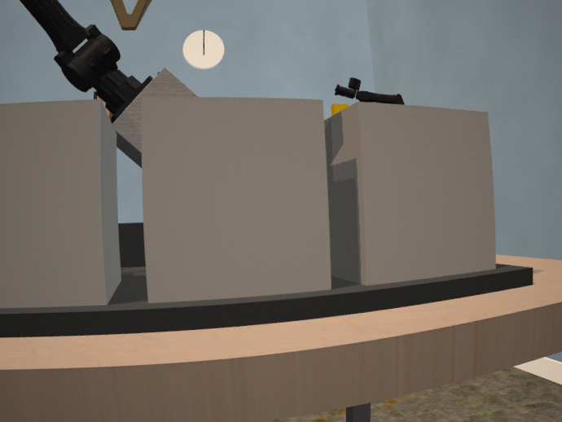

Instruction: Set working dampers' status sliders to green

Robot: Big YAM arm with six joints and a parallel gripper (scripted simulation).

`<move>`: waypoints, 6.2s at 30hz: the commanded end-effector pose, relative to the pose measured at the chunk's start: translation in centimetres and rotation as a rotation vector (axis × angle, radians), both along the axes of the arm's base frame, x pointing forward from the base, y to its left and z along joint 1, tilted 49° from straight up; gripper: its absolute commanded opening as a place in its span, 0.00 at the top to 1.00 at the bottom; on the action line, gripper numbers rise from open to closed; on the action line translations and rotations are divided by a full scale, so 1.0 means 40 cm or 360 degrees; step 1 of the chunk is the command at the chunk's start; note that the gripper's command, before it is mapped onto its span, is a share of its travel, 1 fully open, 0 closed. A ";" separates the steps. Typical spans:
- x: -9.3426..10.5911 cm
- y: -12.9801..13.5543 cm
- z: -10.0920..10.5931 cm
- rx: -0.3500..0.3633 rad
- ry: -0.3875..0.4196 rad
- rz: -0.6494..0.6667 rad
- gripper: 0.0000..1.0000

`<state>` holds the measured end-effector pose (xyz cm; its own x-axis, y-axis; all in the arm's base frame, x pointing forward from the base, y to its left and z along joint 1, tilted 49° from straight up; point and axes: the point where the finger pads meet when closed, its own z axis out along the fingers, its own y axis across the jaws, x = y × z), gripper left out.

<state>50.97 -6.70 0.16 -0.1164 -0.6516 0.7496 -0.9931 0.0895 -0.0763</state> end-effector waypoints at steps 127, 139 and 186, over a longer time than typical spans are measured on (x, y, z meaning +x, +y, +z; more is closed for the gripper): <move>-0.581 -0.054 -0.503 0.0003 0.0006 0.0022 1.00; -0.546 0.130 -0.712 0.0000 -0.0006 0.0022 1.00; -0.545 0.112 -0.702 -0.0001 -0.0007 -0.0010 1.00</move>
